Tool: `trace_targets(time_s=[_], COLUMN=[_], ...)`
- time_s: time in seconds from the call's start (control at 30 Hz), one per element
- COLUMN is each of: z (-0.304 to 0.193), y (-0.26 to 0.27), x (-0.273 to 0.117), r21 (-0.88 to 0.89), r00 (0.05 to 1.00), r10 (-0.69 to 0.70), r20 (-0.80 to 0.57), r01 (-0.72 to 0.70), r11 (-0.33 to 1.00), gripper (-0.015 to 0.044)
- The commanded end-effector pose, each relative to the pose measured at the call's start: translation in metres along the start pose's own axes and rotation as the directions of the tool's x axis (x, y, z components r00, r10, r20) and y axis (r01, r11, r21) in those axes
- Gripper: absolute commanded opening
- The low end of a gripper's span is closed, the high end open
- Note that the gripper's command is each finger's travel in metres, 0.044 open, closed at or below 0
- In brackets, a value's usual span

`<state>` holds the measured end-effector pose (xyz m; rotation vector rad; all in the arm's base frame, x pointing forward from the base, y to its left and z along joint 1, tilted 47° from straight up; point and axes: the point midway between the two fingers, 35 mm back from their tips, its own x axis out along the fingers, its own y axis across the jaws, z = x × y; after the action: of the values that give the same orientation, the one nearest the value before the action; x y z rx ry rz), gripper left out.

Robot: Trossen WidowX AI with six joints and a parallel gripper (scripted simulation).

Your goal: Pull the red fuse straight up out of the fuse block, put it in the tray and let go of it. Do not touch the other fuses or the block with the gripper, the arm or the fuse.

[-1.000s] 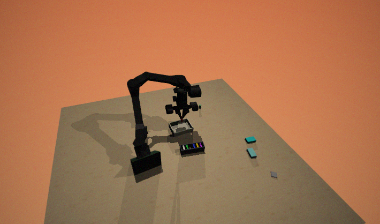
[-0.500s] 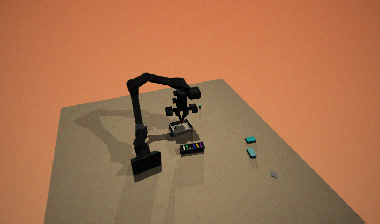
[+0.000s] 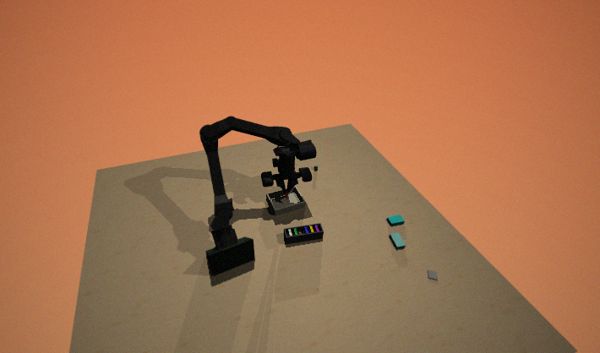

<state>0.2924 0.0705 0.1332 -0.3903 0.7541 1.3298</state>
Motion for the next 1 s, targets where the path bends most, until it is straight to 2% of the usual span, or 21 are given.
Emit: trace_targets(time_s=[0.0, 0.3, 0.47, 0.97], z=[0.000, 0.000, 0.000, 0.000], y=[0.000, 0.000, 0.001, 0.001], x=[0.000, -0.002, -0.036, -0.034], r21=[-0.001, -0.001, 0.003, 0.006], r00=[1.000, 1.000, 1.000, 1.000], r10=[0.000, 0.000, 0.002, 0.002], r20=[0.000, 0.000, 0.002, 0.006], r01=[0.000, 0.000, -0.002, -0.003], r11=[1.000, 1.000, 1.000, 1.000], gripper=[0.0105, 0.0330, 0.0330, 0.0330])
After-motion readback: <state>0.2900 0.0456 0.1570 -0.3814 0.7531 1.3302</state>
